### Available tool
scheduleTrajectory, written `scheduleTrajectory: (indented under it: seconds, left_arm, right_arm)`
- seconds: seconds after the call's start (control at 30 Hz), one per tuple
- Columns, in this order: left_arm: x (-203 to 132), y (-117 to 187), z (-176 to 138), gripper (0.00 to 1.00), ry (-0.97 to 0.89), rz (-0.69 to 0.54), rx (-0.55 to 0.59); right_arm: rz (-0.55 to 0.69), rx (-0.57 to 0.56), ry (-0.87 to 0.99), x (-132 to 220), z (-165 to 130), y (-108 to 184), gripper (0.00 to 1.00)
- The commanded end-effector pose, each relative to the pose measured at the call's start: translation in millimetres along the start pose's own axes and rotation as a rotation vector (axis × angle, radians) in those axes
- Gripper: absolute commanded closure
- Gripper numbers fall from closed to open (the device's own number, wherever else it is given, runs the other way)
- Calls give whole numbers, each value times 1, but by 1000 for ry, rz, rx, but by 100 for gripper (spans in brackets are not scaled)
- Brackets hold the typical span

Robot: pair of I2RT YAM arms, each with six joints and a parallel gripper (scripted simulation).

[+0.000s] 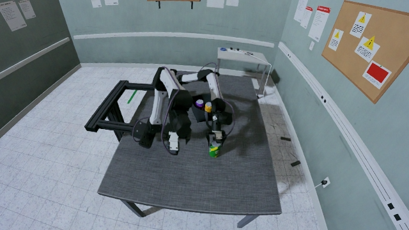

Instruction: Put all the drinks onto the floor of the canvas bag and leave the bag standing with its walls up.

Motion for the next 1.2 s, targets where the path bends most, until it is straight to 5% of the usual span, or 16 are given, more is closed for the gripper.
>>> scheduleTrajectory:
  seconds: [0.0, 0.4, 0.43, 0.57, 0.63, 0.67, 1.17]
  left_arm:
    - [4, -14, -6, 16, -4, 6, -21]
    - [11, -14, -6, 16, 0, 19, -49]
    - [7, -32, -26, 16, 4, 1, 2]
    - [5, 1, 16, 16, -18, 32, -97]
    - [10, -4, 9, 16, -9, 30, -79]
    - [8, -7, 2, 27, -7, 18, -55]
    - [8, -7, 2, 28, -5, 22, -62]
  right_arm:
    - [11, -5, 12, 1, -3, 4, 14]
    - [11, -5, 12, 1, -3, 4, 14]
    - [11, -5, 12, 1, -3, 4, 14]
    - [11, -5, 12, 1, -3, 4, 14]
    - [11, -5, 12, 1, -3, 4, 14]
    - [11, -5, 12, 1, -3, 4, 14]
    - [11, -5, 12, 1, -3, 4, 14]
Point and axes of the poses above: on each arm, the point where the finger pads meet when closed, its own y axis back along the fingers, its own x axis across the jaws, z = x × y, the point moved 10 cm from there along y, back along the fingers, and after that the axes turned 12 degrees about y, right-handed, at the moved point
